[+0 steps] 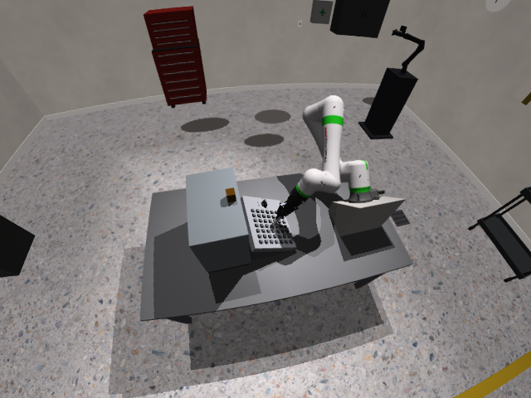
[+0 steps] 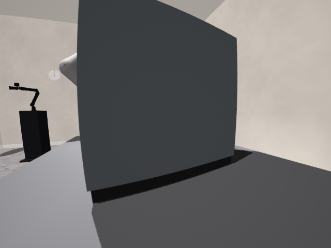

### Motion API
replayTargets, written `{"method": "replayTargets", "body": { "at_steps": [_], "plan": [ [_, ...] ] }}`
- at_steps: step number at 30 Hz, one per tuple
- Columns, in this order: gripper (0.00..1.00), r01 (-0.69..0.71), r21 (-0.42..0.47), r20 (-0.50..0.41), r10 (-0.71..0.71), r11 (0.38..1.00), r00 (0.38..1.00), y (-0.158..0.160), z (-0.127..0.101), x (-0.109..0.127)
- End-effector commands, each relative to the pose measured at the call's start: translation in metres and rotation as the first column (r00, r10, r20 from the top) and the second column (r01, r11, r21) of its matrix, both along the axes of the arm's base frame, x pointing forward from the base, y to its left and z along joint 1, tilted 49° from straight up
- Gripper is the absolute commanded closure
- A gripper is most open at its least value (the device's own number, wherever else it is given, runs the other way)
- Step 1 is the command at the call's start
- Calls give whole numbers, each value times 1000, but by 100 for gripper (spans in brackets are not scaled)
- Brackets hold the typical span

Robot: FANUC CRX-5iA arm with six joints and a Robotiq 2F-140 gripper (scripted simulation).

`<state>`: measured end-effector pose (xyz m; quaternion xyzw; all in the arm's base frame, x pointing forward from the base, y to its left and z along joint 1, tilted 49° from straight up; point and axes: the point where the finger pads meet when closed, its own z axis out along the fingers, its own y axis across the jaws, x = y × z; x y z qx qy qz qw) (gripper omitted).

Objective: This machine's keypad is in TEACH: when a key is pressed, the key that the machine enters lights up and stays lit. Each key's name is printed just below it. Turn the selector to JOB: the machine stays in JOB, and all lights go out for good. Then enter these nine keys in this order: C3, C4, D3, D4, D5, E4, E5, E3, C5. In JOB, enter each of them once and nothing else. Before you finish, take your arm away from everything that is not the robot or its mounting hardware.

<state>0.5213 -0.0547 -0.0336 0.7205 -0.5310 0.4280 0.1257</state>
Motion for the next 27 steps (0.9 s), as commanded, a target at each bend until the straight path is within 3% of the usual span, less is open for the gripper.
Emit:
{"method": "replayTargets", "body": {
  "at_steps": [1, 27],
  "plan": [
    [100, 0, 0, 0, 0, 1000, 1000, 0, 0, 0],
    [100, 0, 0, 0, 0, 1000, 1000, 3, 3, -2]
  ]
}}
